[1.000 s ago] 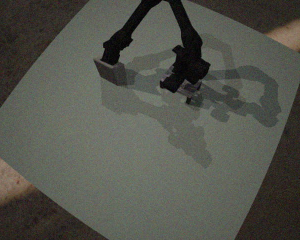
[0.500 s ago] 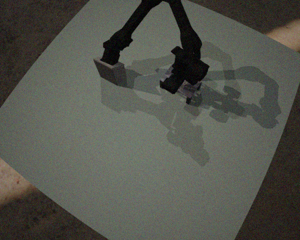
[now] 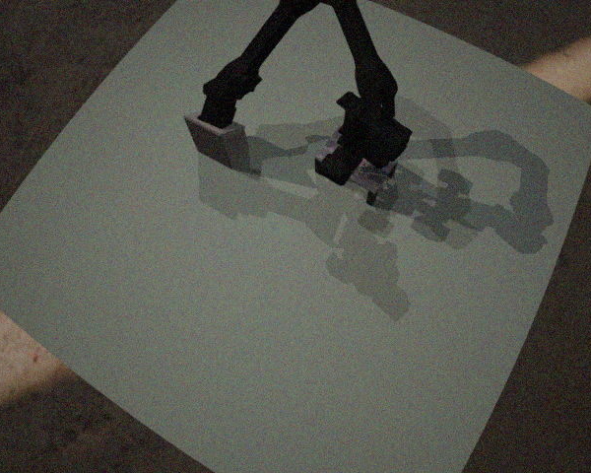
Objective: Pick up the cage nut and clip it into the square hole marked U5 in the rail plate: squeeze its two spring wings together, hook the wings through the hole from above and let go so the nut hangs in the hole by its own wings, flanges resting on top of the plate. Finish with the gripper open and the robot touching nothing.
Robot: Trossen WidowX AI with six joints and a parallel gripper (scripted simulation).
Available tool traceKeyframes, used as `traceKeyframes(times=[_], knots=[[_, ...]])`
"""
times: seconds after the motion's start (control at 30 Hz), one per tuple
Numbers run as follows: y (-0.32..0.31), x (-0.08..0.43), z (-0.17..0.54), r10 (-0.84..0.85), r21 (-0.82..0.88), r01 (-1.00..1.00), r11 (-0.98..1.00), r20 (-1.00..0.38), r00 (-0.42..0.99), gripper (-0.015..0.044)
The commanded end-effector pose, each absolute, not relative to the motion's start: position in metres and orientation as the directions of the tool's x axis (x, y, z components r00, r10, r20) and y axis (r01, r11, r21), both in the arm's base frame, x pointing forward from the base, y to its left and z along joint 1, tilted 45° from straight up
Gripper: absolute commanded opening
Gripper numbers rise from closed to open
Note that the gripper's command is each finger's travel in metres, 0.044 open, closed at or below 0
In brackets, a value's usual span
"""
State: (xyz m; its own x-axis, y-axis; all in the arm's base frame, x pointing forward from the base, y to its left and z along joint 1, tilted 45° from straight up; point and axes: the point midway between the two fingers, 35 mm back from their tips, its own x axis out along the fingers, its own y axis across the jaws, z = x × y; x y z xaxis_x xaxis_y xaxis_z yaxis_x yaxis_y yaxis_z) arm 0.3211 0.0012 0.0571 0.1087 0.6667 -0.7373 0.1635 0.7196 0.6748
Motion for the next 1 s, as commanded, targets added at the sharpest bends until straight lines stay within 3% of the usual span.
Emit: traceKeyframes(times=[0.0, 0.97], knots=[[0.0005, 0.3213, 0.0573, 0.659, 0.668, 0.166, 0.725, -0.744, 0.111, 0.0026], [0.0034, 0.3217, 0.0579, 0.618, 0.626, 0.173, 0.760, -0.779, 0.102, 0.0026]])
